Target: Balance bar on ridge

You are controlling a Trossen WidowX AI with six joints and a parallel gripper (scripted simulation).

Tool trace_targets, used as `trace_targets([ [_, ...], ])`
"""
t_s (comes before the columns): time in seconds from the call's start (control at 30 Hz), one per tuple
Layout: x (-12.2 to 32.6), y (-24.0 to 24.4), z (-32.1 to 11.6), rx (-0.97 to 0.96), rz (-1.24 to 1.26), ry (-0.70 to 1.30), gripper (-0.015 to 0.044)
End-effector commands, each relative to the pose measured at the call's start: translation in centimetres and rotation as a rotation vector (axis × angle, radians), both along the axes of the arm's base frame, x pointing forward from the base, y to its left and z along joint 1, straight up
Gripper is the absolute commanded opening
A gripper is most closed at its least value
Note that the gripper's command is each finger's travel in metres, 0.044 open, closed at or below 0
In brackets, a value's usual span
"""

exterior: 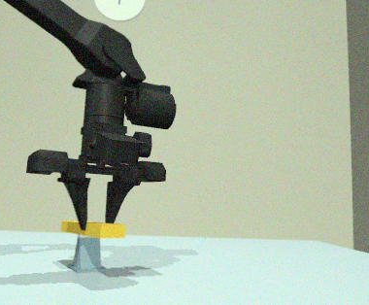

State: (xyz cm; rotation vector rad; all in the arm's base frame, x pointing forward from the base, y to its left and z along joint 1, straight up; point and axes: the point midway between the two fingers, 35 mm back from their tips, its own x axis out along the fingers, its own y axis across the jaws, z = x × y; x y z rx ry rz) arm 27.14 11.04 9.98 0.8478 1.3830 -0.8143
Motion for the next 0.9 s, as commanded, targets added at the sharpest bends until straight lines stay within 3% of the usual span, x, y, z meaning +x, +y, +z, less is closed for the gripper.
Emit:
trace_targets([
  [0.0,0.00,0.08,-0.06,0.005,-0.005,0.001,0.0000],
  [0.87,-0.03,0.05,-0.28,0.005,-0.005,0.001,0.0000],
])
